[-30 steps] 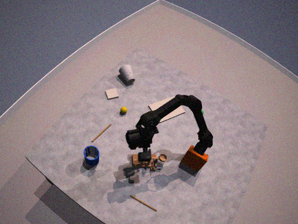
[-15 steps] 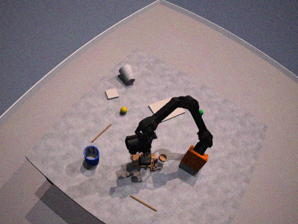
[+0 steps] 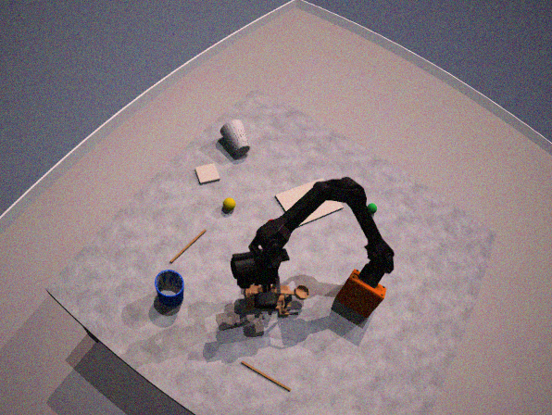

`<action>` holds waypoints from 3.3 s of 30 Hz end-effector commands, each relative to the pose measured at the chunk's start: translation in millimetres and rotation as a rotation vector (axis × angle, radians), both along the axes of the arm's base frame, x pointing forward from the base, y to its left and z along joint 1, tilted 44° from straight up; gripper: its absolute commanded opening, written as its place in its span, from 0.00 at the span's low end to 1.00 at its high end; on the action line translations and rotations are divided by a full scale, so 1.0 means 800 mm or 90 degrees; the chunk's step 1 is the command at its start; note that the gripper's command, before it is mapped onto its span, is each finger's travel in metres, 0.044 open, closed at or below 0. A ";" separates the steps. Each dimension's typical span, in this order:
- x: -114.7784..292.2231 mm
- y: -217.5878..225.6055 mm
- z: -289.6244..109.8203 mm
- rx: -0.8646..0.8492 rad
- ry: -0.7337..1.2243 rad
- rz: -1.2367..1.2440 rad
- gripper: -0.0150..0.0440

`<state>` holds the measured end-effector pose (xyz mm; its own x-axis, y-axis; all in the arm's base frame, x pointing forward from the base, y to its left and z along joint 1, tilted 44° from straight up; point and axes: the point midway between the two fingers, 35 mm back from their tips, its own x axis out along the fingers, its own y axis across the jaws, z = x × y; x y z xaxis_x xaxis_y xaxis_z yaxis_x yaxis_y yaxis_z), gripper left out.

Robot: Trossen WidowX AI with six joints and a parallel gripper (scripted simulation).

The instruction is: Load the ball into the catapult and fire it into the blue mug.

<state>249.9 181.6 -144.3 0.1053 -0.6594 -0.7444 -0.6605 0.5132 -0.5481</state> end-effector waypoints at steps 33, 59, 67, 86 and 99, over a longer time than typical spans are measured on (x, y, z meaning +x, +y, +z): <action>0.002 -0.030 -0.029 -0.004 0.002 -0.002 0.60; -0.002 0.001 0.005 -0.007 0.004 -0.001 0.25; 0.000 -0.010 -0.007 -0.007 0.004 -0.001 0.25; 0.003 -0.027 -0.027 -0.006 0.003 -0.004 0.25; 0.003 -0.027 -0.027 -0.006 0.003 -0.004 0.70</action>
<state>252.6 158.7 -166.1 0.0980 -0.6673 -0.7383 -0.6598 0.5119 -0.5502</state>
